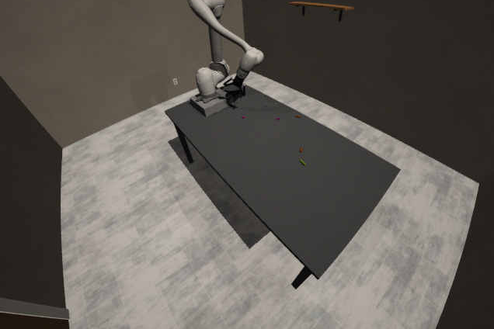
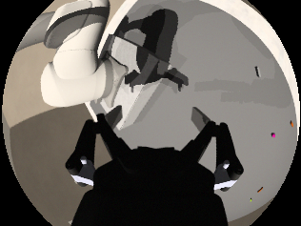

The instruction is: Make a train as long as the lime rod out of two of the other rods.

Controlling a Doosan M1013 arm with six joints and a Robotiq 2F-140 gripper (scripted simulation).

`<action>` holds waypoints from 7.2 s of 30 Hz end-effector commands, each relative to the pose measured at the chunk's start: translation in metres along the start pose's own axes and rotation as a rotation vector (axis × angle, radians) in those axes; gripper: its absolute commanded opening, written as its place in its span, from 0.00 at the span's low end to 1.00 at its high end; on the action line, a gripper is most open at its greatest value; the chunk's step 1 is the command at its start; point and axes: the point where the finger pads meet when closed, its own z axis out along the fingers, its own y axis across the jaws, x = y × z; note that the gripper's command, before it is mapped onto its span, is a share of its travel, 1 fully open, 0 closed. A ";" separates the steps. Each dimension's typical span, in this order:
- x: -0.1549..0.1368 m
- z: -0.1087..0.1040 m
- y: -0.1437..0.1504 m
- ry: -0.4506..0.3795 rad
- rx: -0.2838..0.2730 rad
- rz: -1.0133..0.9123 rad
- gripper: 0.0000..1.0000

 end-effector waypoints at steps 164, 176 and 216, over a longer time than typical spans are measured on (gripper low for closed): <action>-0.441 -0.230 0.557 0.330 -0.446 1.373 1.00; -0.423 -0.230 0.556 0.299 -0.459 1.258 1.00; -0.182 -0.190 0.497 -0.145 -0.495 -0.427 1.00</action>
